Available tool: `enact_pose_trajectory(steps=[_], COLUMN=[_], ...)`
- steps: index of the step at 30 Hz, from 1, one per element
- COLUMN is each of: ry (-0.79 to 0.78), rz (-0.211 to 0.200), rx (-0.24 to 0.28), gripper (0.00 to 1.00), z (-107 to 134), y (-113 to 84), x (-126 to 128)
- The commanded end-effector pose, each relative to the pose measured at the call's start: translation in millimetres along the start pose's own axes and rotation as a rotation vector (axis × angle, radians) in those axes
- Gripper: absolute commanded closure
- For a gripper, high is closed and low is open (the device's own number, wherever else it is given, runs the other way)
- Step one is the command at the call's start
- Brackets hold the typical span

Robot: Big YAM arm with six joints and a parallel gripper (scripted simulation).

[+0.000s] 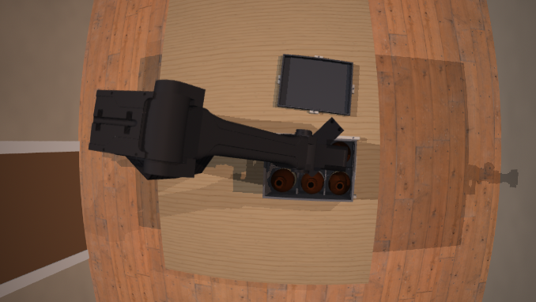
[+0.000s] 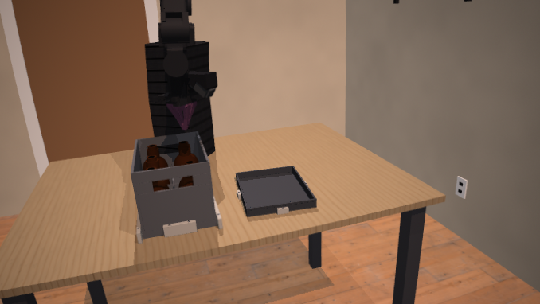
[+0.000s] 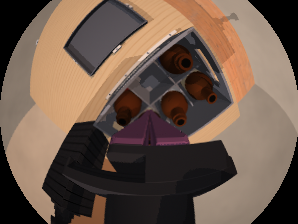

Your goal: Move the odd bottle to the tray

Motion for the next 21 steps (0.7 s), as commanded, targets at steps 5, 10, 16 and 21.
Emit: enact_pose_trajectory(steps=[5, 10, 16, 21], ry=[0.005, 0.005, 0.005, 0.006], rz=[0.003, 0.003, 0.003, 0.0], rx=[0.001, 0.001, 0.001, 0.0], gripper=[1.0, 1.0, 1.0, 1.0], z=[6.8, 6.8, 6.8, 9.2], y=[-7.2, -7.2, -7.2, 1.7], x=[-4.8, -4.8, -4.8, -44.0])
Point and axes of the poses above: the point where the finger pads meet when closed, its own y axis out along the fingers, its own x axis across the jaws, z = x × y, the point moved 1 cm from there along -y, back along the fingers, and after that the axes turned 13 degrees about -y, right-handed, at the moved point
